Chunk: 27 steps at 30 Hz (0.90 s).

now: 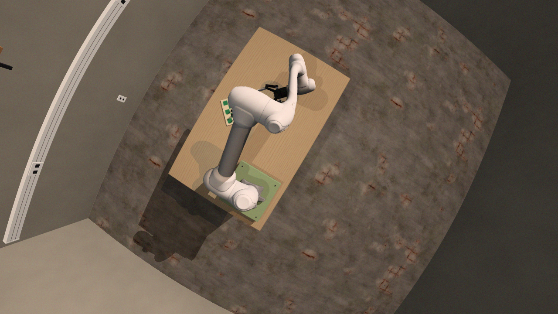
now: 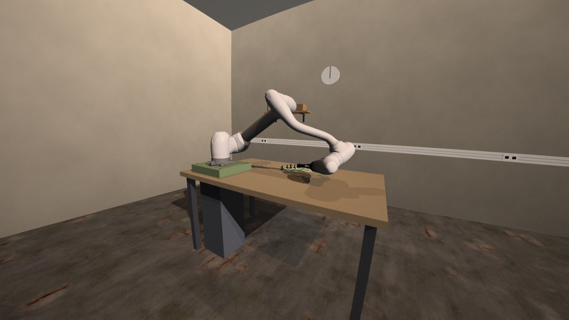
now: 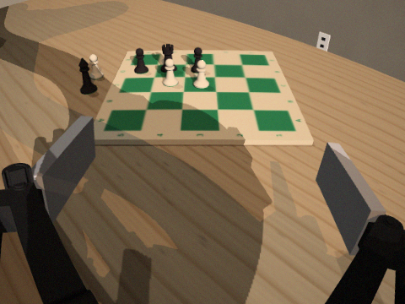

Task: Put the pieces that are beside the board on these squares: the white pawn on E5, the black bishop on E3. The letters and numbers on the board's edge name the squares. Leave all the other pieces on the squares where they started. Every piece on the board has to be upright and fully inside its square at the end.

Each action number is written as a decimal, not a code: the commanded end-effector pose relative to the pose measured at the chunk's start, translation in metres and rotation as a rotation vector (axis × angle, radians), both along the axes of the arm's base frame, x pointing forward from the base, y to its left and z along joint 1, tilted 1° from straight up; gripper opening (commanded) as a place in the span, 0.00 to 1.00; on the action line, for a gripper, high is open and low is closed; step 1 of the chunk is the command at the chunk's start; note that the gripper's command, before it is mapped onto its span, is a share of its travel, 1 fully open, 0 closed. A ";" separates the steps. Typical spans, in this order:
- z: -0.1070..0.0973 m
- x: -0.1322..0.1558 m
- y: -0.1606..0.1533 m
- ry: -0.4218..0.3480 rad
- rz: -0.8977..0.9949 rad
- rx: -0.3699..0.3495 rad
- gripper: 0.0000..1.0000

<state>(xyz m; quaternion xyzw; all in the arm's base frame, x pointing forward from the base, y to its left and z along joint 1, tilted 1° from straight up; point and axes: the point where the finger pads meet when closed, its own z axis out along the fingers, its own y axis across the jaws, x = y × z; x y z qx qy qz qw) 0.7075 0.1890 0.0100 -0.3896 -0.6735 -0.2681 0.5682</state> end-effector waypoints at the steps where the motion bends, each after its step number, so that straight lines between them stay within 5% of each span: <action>1: 0.000 0.001 -0.002 0.002 0.001 -0.002 1.00; 8: 0.012 0.001 -0.002 0.002 0.001 -0.002 1.00; 19: 0.080 0.001 -0.002 0.002 0.001 -0.002 1.00; 27: 0.089 0.001 -0.002 0.002 0.001 -0.002 1.00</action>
